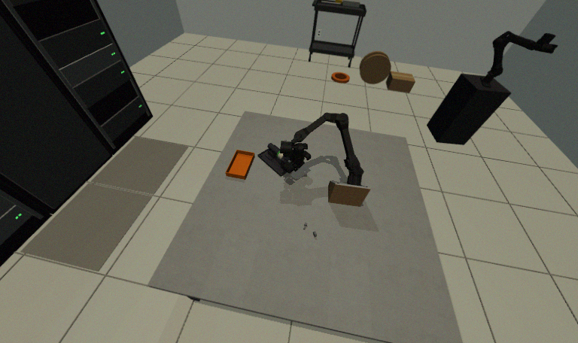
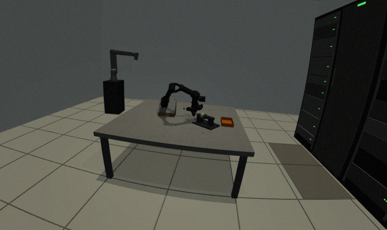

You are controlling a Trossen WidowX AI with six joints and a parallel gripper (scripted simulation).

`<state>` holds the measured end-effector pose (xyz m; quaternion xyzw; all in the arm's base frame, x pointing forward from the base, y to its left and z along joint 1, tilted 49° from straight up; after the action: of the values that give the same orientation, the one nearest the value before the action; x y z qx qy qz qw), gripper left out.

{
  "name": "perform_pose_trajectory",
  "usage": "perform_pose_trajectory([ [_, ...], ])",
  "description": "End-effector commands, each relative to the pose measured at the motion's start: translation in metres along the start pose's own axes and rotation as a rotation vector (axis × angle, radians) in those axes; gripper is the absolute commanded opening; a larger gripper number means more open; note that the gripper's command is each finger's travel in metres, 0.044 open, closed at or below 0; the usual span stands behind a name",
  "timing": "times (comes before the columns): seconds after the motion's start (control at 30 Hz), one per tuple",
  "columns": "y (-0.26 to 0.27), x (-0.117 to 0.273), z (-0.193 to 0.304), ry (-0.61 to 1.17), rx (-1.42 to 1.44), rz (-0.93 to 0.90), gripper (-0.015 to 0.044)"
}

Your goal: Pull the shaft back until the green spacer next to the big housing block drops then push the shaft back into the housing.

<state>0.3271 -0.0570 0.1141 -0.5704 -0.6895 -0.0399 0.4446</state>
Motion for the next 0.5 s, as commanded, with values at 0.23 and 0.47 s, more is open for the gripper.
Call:
perform_pose_trajectory([
  [0.23,-0.0003,0.0001,0.0017,0.003,-0.001,-0.001,0.0000],
  [0.47,-0.0005,0.0001,0.0024,0.003,-0.001,-0.001,0.0000],
])
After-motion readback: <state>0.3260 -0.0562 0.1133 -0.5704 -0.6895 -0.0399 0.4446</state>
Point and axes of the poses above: the point midway between the two fingers, 35 mm back from their tips, its own x axis back along the fingers, its own y axis across the jaws, z = x × y, the point moved 8 cm from there along x, back along the fingers, and after that the axes turned 12 degrees about -x, right-handed, at the moved point
